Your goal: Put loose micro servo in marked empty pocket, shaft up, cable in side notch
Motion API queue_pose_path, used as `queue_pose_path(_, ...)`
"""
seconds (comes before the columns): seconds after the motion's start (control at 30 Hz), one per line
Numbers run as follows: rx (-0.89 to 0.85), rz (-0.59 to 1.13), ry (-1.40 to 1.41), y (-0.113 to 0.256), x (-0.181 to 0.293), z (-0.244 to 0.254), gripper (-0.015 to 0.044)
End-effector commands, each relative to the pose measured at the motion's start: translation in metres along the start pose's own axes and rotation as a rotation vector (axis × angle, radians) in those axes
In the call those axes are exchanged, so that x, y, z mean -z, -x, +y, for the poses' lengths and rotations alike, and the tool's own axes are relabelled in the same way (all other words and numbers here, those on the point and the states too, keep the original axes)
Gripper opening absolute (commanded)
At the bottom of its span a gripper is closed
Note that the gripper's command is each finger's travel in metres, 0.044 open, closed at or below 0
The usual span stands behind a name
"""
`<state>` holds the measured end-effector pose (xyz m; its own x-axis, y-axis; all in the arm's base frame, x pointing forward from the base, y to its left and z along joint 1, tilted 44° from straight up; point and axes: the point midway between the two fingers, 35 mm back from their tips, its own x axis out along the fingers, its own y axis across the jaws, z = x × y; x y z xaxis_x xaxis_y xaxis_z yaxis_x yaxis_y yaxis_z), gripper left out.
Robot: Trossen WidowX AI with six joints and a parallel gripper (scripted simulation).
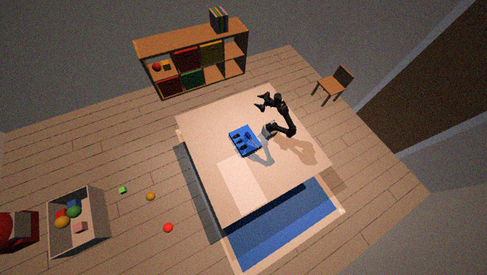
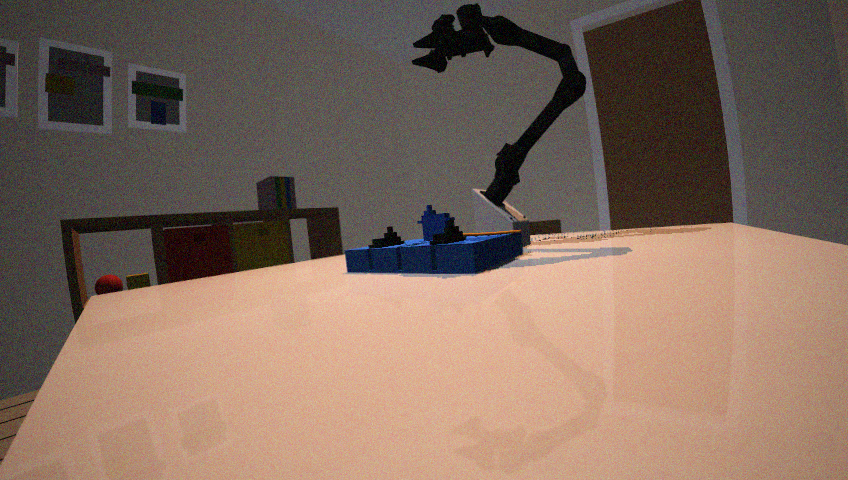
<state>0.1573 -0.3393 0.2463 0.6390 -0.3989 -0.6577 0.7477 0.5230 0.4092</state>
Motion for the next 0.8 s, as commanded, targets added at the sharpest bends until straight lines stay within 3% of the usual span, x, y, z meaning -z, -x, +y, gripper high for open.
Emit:
queue_pose_path(0.0,-0.033,0.072,0.109,-0.018,0.016,0.006,0.0440)
queue_pose_path(0.77,-0.317,0.367,0.775,-0.085,0.113,0.053,0.0440)
